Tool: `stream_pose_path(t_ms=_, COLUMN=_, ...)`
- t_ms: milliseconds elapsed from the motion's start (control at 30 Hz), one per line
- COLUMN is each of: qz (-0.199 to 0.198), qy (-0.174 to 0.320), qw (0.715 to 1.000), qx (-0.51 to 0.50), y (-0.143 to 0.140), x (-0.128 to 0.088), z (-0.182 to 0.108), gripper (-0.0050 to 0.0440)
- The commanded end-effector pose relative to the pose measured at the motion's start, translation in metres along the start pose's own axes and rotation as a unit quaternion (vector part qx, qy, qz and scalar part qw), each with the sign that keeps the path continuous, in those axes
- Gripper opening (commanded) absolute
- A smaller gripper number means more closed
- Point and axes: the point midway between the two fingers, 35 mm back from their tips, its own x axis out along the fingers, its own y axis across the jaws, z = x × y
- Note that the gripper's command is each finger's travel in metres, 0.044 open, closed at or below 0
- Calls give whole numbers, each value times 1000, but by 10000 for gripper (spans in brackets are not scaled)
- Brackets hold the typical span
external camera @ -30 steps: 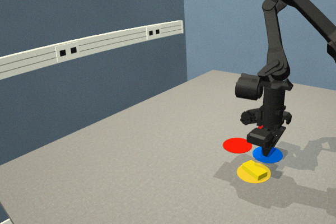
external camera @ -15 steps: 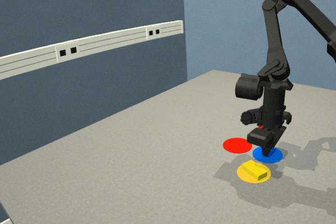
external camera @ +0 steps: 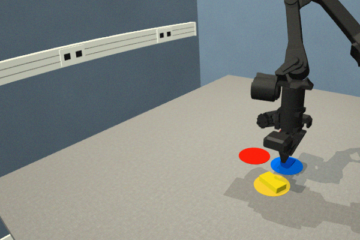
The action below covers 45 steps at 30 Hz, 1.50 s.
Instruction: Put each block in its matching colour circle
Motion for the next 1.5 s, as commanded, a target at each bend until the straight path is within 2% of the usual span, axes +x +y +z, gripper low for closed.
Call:
stream_pose_path(t_ms=0, qz=3, qy=-12, qw=1000, qx=13, y=4, x=-29, z=14, gripper=195)
stream_pose_path(t_ms=33, qz=10, qy=-31, qw=999, qx=28, y=7, x=-41, z=23, gripper=195)
stream_pose_path(t_ms=467, qz=10, qy=-24, qw=999, qx=23, y=4, x=-91, z=15, gripper=195)
stream_pose_path(t_ms=533, qz=10, qy=-24, qw=999, qx=23, y=4, x=-91, z=15, gripper=195)
stream_pose_path(t_ms=567, qz=3, qy=-11, qw=1000, qx=11, y=1, x=-94, z=8, gripper=195)
stream_pose_path(t_ms=667, qz=2, qy=-12, qw=1000, qx=11, y=-2, x=-107, z=6, gripper=195)
stream_pose_path(t_ms=1467, qz=0, qy=-6, qw=1000, qx=5, y=-3, x=-106, z=1, gripper=195)
